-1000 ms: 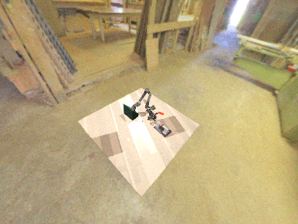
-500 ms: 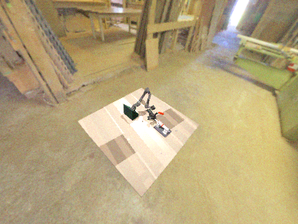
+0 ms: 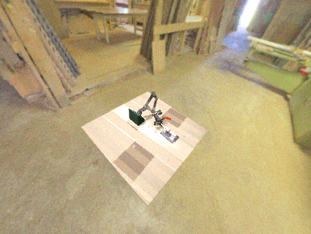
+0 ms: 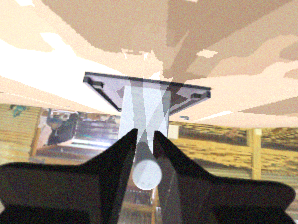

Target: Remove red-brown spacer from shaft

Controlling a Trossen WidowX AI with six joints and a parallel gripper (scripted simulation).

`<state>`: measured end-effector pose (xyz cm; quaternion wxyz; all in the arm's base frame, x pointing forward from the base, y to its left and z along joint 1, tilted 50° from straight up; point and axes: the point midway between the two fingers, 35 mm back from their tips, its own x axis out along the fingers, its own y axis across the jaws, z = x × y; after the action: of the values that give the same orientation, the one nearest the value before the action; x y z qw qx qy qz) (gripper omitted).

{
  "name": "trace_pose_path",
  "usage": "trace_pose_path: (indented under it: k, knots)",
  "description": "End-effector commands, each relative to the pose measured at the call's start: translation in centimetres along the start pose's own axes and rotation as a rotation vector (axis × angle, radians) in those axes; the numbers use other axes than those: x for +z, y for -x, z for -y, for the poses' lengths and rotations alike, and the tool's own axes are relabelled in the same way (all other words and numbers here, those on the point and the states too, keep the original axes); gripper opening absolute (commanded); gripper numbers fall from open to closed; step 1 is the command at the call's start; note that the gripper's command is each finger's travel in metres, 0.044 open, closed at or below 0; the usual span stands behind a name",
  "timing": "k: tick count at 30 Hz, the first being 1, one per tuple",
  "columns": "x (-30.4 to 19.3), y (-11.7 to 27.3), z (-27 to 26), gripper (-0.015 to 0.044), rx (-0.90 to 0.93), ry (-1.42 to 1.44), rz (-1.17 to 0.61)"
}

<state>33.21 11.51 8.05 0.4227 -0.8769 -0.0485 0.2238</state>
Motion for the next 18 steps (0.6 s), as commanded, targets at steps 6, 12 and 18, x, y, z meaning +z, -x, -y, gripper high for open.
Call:
trace_pose_path:
  k: [6, 12, 18]
  knots:
    - [0.09, 0.14, -0.09, 0.0, 0.002, -0.005, 0.001]
    - [0.12, 0.19, -0.09, 0.0, 0.002, -0.005, 0.001]
    - [0.15, 0.24, -0.09, 0.0, 0.002, -0.005, 0.001]
